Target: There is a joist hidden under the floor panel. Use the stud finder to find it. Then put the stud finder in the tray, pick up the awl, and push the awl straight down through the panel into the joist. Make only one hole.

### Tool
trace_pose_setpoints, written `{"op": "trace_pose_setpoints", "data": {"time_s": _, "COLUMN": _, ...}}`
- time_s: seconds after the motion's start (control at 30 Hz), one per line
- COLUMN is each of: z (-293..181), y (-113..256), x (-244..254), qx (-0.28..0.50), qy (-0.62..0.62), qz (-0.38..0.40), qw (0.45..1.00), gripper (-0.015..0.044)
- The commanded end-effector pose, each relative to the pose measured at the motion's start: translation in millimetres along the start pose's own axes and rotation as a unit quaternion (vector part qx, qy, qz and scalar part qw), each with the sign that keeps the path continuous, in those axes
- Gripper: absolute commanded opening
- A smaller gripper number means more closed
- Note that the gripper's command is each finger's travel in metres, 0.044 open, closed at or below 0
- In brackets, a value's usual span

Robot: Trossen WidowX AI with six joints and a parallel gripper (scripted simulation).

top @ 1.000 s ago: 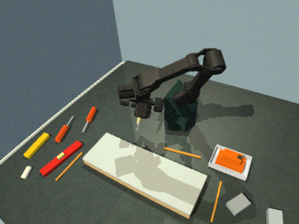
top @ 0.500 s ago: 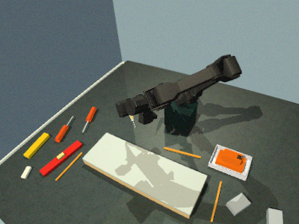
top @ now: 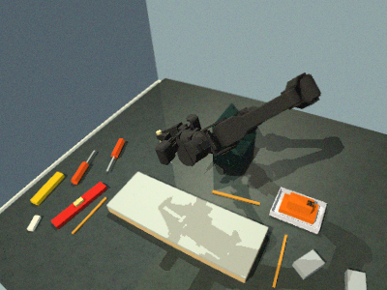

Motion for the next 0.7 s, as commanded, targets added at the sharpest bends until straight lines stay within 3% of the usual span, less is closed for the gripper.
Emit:
{"op": "trace_pose_setpoints", "data": {"time_s": 0.0, "z": 2.3, "y": 8.5, "x": -15.3, "qx": 0.000, "qy": -0.001, "qz": -0.006, "qw": 1.000, "gripper": 0.0000}}
{"op": "trace_pose_setpoints", "data": {"time_s": 0.67, "z": 36.2, "y": 62.6, "x": -86.1, "qx": 0.004, "qy": 0.000, "qz": -0.013, "qw": 1.000, "gripper": 0.0000}}
Point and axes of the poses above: the point midway between the two fingers, 35 mm back from their tips, its own y axis back along the fingers, its own x axis across the jaws, z = x × y, the point moved 4 cm from there along y, back along the fingers, and after that the axes turned 11 degrees about y, right-handed, at the moved point
